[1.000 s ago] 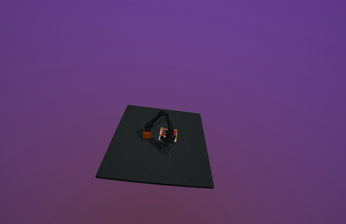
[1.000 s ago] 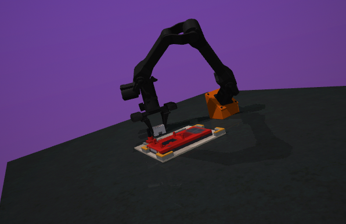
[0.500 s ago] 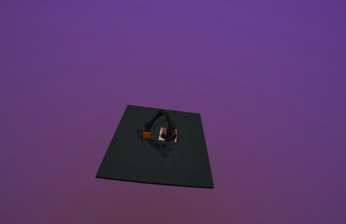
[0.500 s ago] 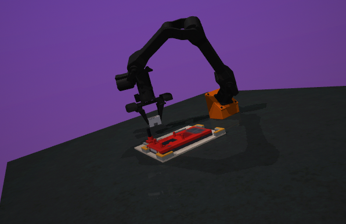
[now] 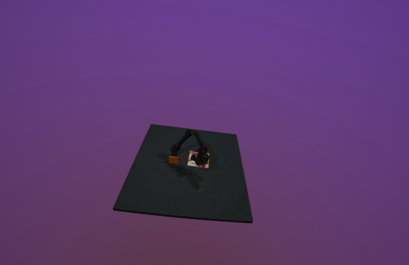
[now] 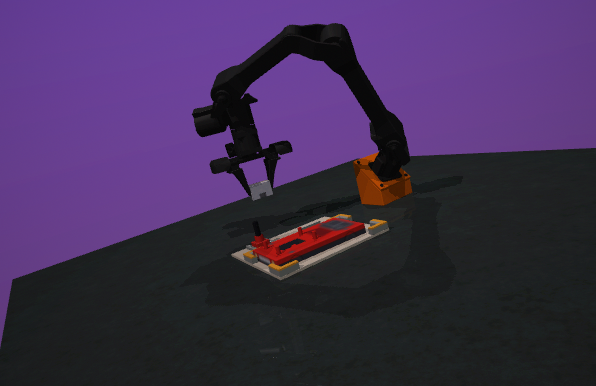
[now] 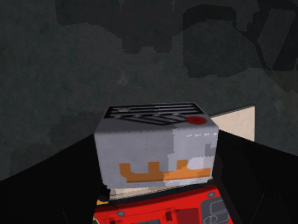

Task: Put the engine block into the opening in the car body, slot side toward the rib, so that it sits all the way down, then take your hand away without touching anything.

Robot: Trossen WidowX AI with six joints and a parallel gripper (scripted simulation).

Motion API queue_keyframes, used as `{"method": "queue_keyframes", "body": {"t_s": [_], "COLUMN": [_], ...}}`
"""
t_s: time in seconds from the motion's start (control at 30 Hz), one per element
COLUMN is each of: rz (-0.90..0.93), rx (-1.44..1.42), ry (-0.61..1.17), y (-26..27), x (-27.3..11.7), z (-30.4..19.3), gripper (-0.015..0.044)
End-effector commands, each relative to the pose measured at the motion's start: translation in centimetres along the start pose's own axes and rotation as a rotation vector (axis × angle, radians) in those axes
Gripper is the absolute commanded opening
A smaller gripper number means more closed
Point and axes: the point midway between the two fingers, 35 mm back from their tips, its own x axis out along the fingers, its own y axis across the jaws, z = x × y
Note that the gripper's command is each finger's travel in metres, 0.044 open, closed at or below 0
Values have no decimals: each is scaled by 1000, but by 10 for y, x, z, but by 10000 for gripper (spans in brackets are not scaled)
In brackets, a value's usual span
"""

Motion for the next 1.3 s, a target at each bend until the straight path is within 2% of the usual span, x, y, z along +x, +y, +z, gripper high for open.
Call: {"method": "queue_keyframes", "body": {"t_s": [0.0,0.27,0.53,0.8,1.27], "rz": [11,10,10,9,-7], "rx": [-10,-10,-10,-10,-8], "ry": [-10,-9,-8,-63,-480], "y": [1,-2,-12,-11,-11], "x": [-15,-36,-16,-18,-11], "z": [-2,-4,-1,-3,-16], "gripper": [0,0,0,0,0]}}
